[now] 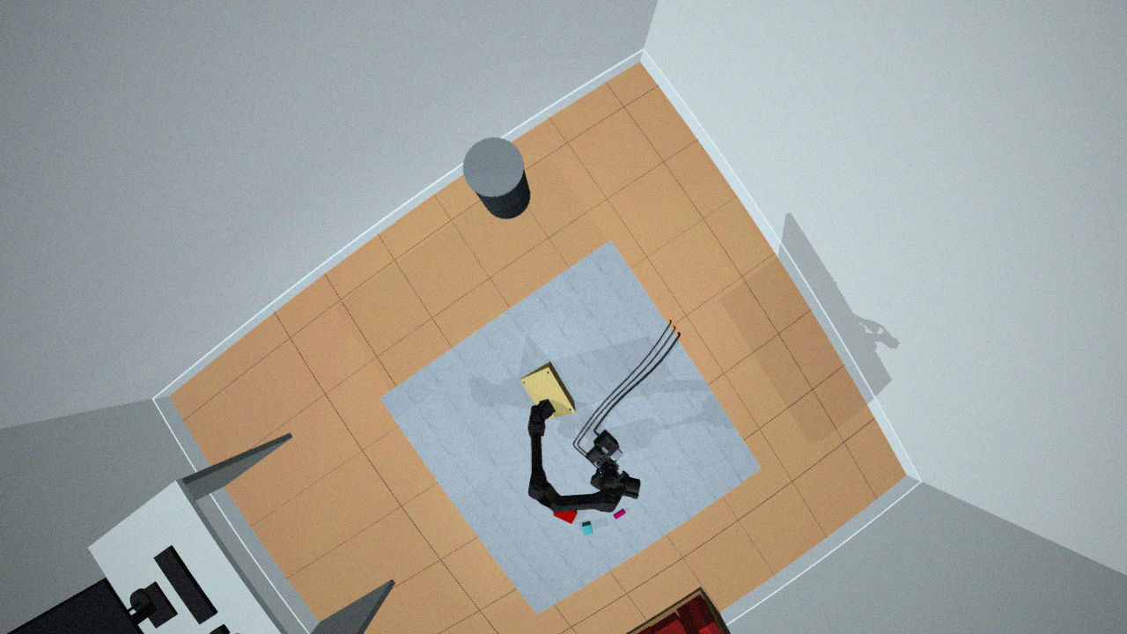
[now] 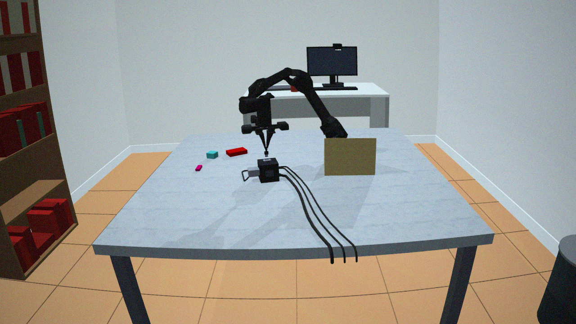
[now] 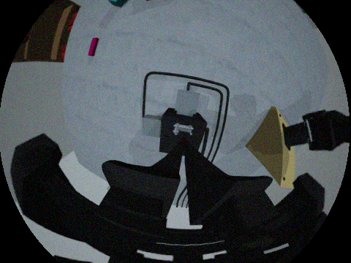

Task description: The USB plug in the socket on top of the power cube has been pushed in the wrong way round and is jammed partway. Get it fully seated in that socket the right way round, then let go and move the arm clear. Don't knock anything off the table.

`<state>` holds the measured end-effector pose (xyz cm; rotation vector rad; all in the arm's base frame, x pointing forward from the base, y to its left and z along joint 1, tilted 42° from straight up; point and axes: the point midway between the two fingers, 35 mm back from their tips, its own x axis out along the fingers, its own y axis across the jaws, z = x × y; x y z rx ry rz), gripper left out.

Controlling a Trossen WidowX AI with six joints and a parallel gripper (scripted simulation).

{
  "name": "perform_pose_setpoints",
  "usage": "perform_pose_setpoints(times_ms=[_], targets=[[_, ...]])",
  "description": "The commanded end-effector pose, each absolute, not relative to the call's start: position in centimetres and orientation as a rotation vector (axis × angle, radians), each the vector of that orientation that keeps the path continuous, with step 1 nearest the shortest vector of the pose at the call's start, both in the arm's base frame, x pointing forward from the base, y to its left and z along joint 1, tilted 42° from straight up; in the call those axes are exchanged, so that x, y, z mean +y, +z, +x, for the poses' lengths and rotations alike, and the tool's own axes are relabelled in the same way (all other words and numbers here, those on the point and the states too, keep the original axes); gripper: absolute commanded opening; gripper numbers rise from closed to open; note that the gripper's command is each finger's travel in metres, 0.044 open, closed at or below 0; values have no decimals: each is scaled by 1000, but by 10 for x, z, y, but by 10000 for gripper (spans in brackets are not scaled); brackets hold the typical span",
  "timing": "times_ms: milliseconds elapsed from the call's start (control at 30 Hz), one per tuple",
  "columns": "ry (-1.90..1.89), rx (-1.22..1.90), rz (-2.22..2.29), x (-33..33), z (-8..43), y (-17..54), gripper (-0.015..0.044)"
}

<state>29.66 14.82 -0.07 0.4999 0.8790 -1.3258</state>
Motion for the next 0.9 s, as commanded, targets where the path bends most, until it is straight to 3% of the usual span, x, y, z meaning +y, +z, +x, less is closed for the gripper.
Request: perform_pose_setpoints(times_ms=[0,867], targets=[[-1325,889,503,148,296,-2,0],[-1321,909,520,147,296,-5,0]])
